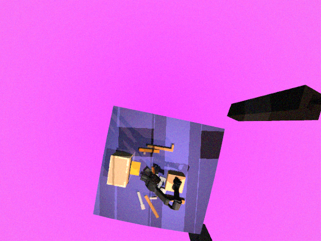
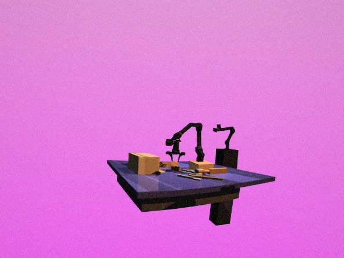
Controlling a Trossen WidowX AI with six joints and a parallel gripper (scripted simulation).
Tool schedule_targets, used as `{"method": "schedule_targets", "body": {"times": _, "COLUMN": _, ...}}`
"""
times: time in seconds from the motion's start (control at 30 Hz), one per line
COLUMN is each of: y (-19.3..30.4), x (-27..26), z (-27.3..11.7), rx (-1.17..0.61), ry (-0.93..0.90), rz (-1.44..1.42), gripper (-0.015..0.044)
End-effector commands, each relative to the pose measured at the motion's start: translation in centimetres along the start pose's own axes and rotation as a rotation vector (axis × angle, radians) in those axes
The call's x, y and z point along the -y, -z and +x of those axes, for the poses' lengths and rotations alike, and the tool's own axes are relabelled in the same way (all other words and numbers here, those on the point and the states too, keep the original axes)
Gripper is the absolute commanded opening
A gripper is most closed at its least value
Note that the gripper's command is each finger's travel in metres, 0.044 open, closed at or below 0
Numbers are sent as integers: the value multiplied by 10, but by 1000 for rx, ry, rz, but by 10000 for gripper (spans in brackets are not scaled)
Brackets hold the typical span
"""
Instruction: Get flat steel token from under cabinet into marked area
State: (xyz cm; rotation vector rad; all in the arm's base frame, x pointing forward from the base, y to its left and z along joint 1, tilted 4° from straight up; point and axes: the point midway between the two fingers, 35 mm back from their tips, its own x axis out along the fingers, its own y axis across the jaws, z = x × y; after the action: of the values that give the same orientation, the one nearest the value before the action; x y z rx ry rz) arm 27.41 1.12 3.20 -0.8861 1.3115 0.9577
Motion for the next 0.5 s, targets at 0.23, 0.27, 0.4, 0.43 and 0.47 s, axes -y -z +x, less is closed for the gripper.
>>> {"method": "schedule_targets", "body": {"times": 0.23, "y": 0, "x": 0, "z": -1, "rx": -2, "ry": 2, "rz": -88, "gripper": 270}}
{"method": "schedule_targets", "body": {"times": 0.27, "y": 0, "x": 0, "z": -1, "rx": -2, "ry": 2, "rz": -96, "gripper": 270}}
{"method": "schedule_targets", "body": {"times": 0.4, "y": 0, "x": 0, "z": -1, "rx": -2, "ry": 1, "rz": -128, "gripper": 270}}
{"method": "schedule_targets", "body": {"times": 0.43, "y": 0, "x": 0, "z": -1, "rx": -2, "ry": 1, "rz": -136, "gripper": 270}}
{"method": "schedule_targets", "body": {"times": 0.47, "y": 0, "x": 0, "z": -1, "rx": -2, "ry": 1, "rz": -144, "gripper": 270}}
